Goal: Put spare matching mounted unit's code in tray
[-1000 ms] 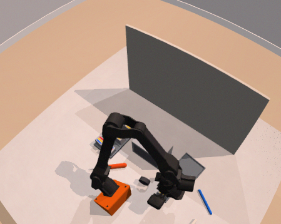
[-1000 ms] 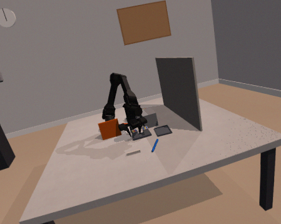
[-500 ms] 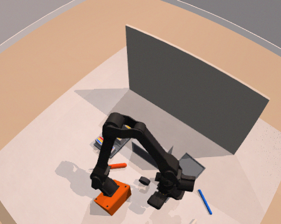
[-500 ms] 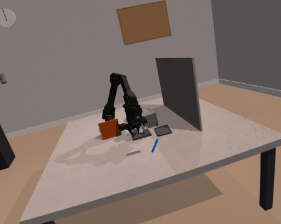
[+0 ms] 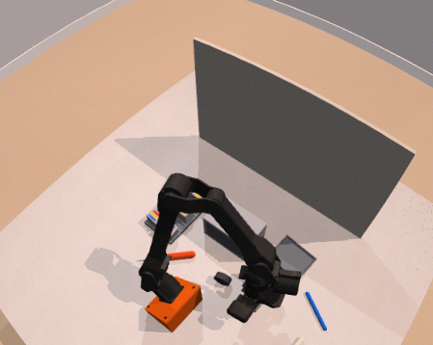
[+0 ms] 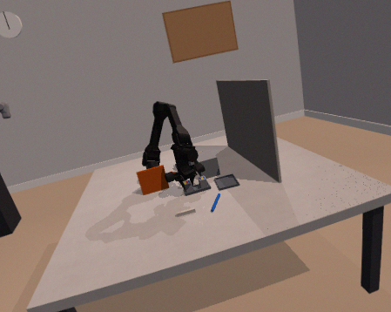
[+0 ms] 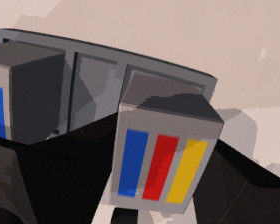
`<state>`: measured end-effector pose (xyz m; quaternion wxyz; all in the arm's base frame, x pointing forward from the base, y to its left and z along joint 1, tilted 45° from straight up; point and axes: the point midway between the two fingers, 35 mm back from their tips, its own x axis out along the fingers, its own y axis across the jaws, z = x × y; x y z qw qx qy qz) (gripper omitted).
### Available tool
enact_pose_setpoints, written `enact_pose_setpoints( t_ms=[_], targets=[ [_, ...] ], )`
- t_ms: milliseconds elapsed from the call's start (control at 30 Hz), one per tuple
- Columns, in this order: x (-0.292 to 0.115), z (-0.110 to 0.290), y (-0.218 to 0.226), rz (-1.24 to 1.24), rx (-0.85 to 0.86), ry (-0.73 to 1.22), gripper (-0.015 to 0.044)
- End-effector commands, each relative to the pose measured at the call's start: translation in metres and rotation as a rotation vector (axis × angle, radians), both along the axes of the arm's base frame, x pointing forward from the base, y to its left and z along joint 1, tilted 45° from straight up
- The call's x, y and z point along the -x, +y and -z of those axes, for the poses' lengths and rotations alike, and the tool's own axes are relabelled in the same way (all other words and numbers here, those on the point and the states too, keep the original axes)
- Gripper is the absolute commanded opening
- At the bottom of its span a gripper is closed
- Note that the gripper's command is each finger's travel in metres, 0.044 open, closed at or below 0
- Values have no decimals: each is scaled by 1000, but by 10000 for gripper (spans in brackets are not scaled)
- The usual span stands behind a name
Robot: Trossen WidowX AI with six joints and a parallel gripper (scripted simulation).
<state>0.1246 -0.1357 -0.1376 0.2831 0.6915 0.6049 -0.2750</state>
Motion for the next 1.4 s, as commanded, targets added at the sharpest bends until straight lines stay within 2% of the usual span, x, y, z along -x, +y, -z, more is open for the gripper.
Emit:
enact_pose_setpoints(
  t_ms=[0, 433, 667, 1200, 1367],
  targets=[
    [0, 0, 0, -1, 0, 0, 0],
    [9, -56, -53, 4, -4, 2, 0],
    [9, -56, -55, 12, -6, 0, 0],
    [15, -103, -108, 5, -4, 3, 0],
    [10, -104, -113, 6, 0, 3, 0]
  ],
)
